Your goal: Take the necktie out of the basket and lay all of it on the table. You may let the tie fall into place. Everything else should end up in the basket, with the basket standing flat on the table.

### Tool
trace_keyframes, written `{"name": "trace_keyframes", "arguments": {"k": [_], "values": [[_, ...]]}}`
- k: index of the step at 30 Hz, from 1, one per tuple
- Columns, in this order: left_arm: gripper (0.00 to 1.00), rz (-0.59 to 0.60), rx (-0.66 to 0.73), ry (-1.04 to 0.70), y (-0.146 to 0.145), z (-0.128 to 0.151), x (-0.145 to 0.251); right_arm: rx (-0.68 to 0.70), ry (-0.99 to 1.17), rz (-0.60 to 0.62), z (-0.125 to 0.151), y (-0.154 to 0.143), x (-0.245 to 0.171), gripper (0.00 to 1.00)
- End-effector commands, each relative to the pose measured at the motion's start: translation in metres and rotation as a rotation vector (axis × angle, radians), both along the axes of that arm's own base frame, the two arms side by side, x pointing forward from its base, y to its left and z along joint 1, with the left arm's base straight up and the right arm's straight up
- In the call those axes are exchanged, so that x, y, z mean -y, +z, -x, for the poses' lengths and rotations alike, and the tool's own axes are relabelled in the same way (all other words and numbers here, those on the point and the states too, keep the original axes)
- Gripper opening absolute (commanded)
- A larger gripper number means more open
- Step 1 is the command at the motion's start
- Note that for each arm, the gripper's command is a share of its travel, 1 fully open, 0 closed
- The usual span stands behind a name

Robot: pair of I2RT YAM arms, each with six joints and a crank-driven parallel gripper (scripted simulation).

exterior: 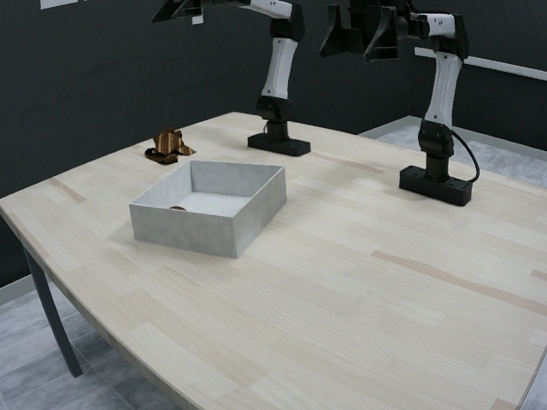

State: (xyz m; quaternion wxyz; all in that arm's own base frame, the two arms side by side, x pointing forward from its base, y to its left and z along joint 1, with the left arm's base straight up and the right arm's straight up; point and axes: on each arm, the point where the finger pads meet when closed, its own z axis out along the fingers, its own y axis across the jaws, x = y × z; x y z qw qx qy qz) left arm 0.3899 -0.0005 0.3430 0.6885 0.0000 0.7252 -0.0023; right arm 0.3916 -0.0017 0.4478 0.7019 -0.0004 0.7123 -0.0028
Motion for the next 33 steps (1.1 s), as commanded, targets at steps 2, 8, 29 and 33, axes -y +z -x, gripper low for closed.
{"name": "trace_keyframes", "arguments": {"k": [2, 8, 29, 33], "values": [[1.00, 0.000, 0.026, 0.000, 0.007, 0.004, 0.000, 0.021, -0.006, 0.001, 0.005, 0.001, 0.000, 1.00], [1.00, 0.000, 0.026, 0.000, 0.007, 0.004, 0.000, 0.021, -0.006, 0.001, 0.005, -0.007, 0.000, 1.00], [1.00, 0.000, 0.026, 0.000, 0.007, 0.004, 0.000, 0.020, -0.006, 0.001, 0.005, -0.038, 0.000, 1.00], [1.00, 0.000, 0.026, 0.000, 0.007, 0.004, 0.000, 0.020, -0.007, 0.001, 0.005, -0.041, 0.000, 1.00]]}}
